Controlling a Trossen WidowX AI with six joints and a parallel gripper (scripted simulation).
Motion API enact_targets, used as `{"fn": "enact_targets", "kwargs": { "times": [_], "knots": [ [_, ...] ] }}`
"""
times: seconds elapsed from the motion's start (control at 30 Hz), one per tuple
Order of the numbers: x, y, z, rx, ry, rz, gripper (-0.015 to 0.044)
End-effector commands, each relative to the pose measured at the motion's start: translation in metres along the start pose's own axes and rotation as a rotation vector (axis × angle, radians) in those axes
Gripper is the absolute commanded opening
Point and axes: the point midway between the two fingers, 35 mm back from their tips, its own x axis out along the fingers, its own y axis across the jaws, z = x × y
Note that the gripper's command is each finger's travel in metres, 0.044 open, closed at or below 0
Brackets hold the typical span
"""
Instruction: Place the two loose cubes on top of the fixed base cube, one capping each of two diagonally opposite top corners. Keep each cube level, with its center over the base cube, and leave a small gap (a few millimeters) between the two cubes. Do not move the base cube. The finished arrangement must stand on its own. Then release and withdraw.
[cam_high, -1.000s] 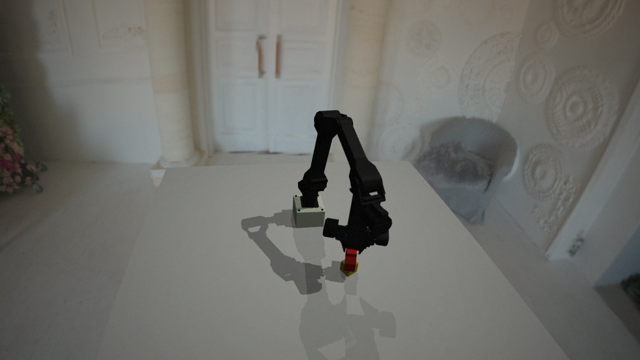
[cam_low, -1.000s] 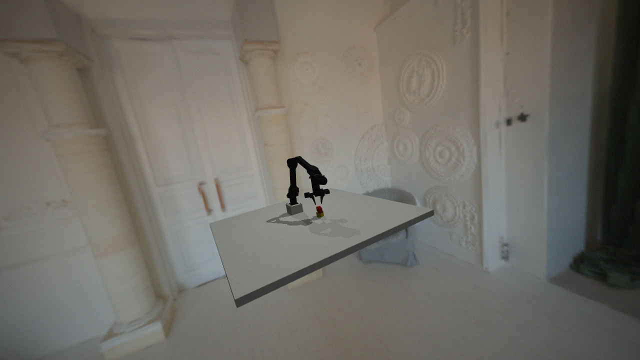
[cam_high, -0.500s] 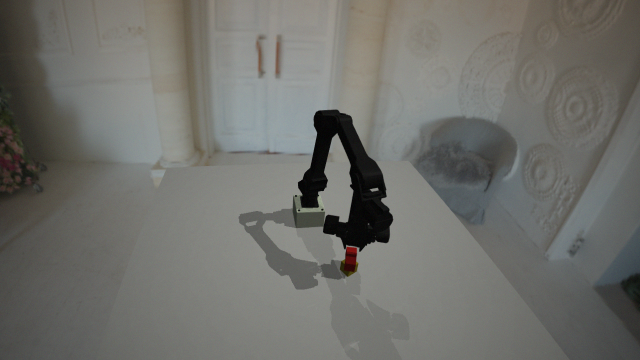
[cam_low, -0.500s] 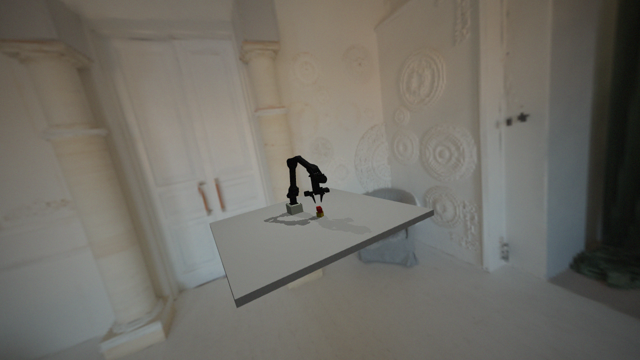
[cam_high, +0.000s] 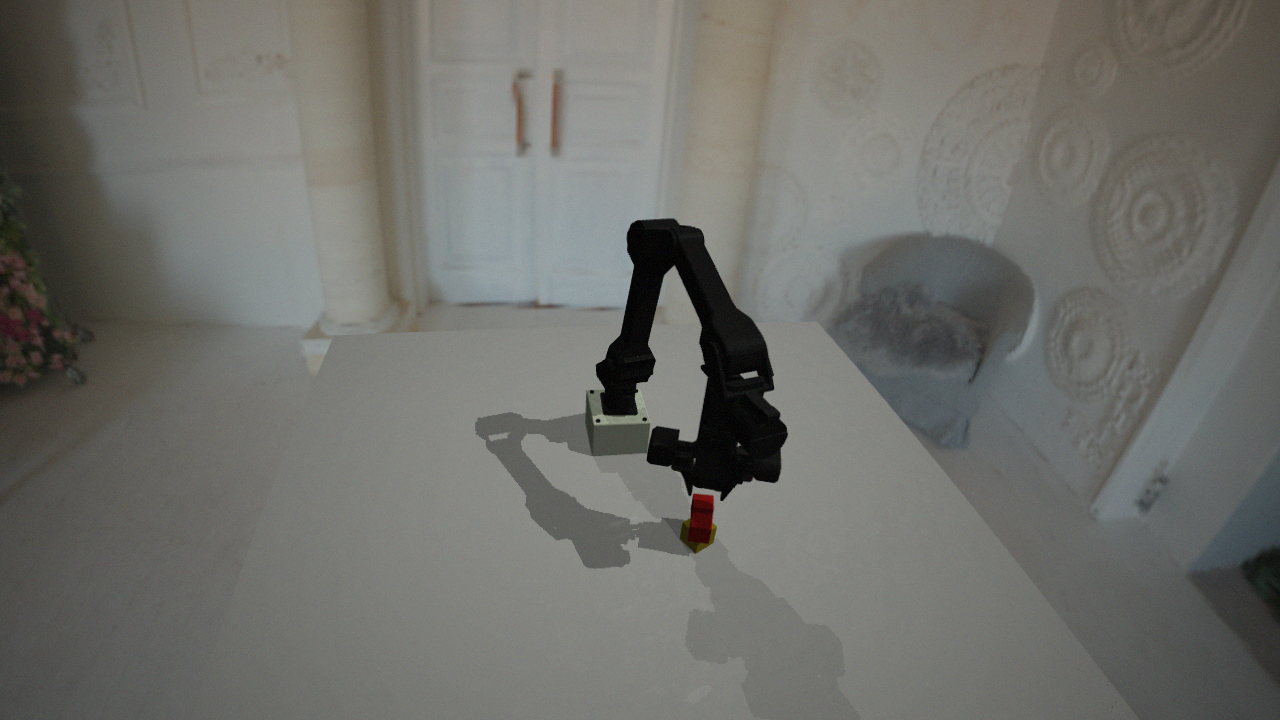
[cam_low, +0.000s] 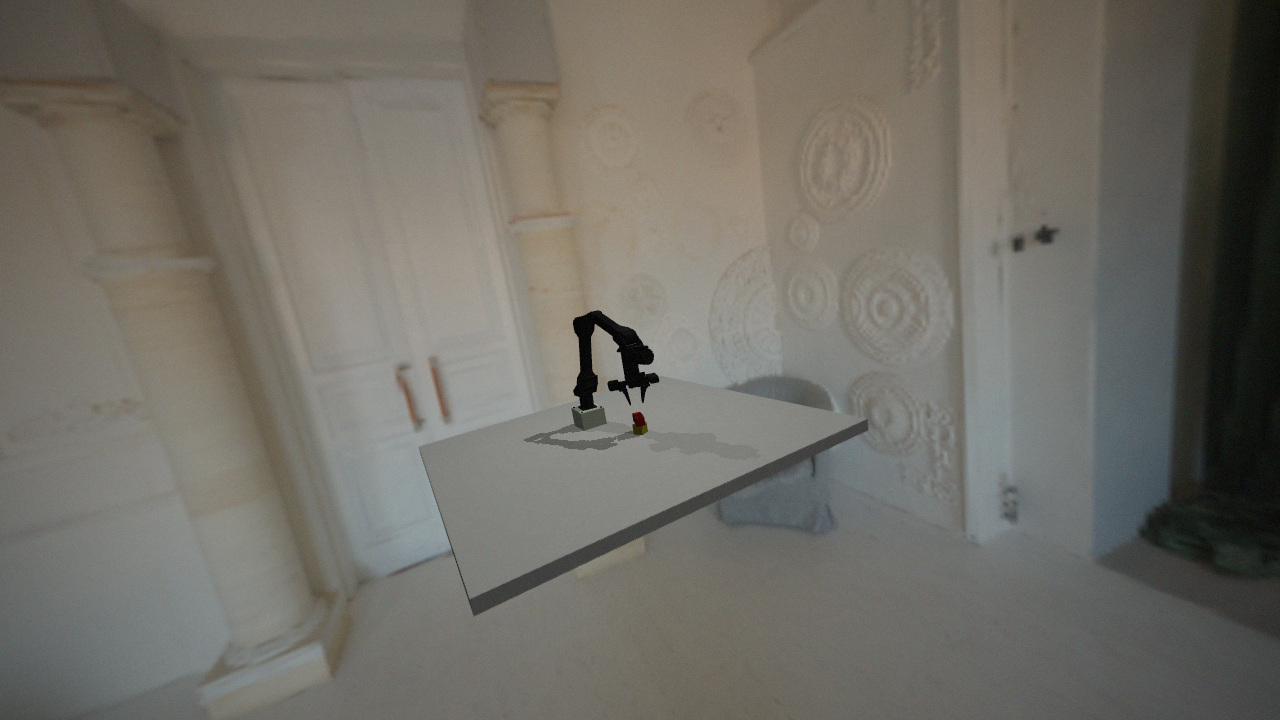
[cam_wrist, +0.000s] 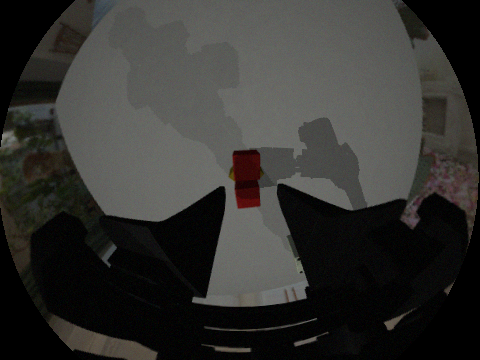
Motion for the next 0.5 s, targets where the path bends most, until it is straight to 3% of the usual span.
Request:
{"fn": "enact_targets", "kwargs": {
  "times": [0.0,0.17,0.47],
  "knots": [
    [-0.003,0.0,0.0,0.0,-0.001,0.0,0.0284],
    [-0.001,0.016,-0.014,0.0,0.005,-0.001,0.04],
    [-0.004,0.091,-0.106,0.001,0.014,0.007,0.04]
  ]
}}
